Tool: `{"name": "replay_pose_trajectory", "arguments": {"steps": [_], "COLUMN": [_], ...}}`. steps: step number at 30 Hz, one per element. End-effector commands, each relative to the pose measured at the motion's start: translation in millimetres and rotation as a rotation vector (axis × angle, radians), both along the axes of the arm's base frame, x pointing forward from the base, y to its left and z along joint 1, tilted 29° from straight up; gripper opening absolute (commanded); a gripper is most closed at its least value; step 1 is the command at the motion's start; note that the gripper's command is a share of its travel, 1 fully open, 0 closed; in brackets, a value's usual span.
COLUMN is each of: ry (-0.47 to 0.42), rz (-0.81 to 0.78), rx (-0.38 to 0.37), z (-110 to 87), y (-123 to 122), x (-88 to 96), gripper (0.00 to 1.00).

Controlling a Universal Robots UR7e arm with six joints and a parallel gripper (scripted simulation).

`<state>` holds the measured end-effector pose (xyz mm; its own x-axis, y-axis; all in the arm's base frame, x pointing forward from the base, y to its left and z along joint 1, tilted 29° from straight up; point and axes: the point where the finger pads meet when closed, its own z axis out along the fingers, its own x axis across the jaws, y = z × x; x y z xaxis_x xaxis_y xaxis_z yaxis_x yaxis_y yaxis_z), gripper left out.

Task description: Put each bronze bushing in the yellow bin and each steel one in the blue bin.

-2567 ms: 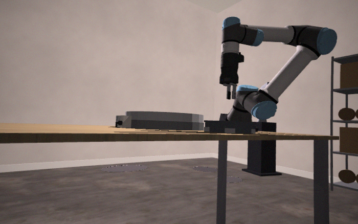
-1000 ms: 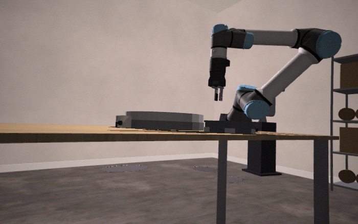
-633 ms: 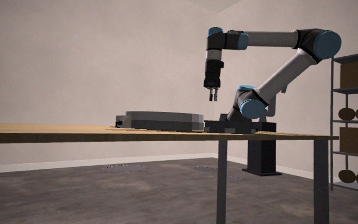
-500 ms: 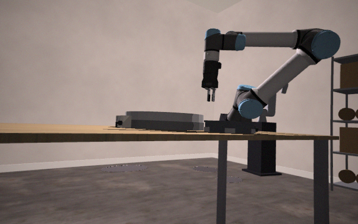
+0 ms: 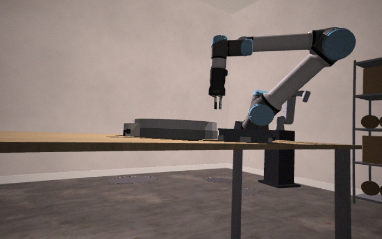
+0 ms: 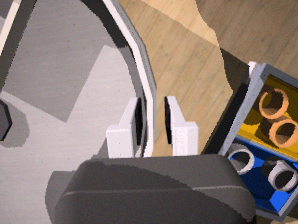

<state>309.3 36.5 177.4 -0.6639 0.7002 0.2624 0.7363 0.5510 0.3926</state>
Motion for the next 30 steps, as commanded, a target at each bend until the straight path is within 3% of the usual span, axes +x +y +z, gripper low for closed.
{"name": "replay_pose_trajectory", "arguments": {"steps": [1,10,14,17,22,24,27,30], "ry": [-0.031,-0.066,-0.068,-0.089,-0.099,-0.113,-0.113,-0.131], "rz": [0.065,0.132,0.136,0.178,0.197,0.224,0.224,0.26], "rx": [0.003,-0.007,-0.007,-0.014,-0.016,-0.019,-0.019,-0.024], "z": [-18.2,-39.4,-40.5,-53.8,-59.5,-68.3,-68.3,-79.4], "y": [-29,-68,-70,-95,-106,-121,-121,-142], "x": [3.2,5.9,6.1,7.6,8.4,9.7,9.7,11.2], "gripper": [0.45,0.45,0.45,0.45,0.45,0.45,0.45,0.45]}}
